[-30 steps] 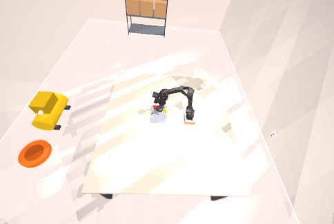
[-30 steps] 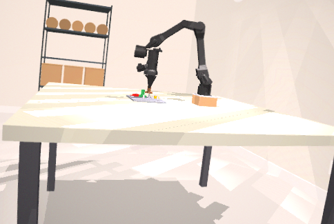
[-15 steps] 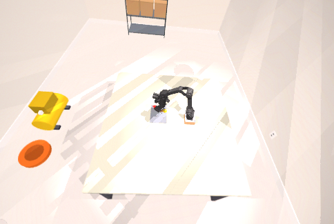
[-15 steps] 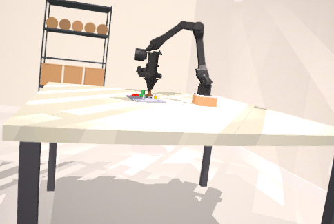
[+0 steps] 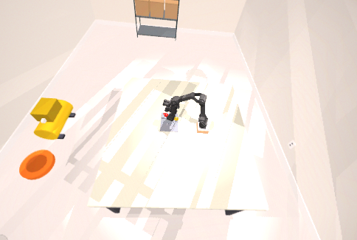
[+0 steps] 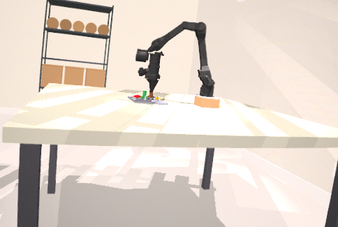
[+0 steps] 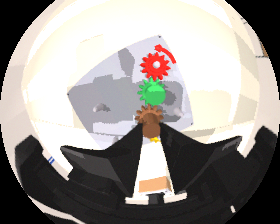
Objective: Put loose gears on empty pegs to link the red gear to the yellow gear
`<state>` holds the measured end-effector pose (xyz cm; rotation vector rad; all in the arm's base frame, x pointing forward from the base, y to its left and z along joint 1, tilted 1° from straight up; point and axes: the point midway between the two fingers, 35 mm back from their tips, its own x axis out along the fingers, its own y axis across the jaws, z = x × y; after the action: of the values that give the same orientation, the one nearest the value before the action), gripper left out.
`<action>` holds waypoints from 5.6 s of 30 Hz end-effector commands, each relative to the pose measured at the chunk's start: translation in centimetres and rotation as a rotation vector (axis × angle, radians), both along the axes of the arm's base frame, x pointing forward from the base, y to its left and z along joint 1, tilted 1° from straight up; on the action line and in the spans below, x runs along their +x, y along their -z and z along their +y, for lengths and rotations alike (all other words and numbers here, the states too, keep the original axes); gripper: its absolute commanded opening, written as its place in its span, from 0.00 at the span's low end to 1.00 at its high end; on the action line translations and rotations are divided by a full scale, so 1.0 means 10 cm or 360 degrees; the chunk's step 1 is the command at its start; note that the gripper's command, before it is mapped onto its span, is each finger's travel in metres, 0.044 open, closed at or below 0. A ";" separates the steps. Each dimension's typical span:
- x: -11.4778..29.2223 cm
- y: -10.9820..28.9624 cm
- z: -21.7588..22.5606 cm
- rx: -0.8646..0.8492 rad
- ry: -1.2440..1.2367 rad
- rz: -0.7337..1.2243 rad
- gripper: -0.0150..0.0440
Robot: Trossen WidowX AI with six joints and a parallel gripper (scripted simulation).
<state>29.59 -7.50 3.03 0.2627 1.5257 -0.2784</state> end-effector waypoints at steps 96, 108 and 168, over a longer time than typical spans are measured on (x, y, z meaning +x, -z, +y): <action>-0.01 -0.42 0.00 0.0002 0.0095 0.0006 0.49; -0.06 -0.84 0.02 0.0008 0.0129 0.0006 0.98; -0.21 -1.10 2.11 0.0050 0.0132 0.0007 1.00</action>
<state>29.13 9.19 13.51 0.3424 1.5173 -0.3237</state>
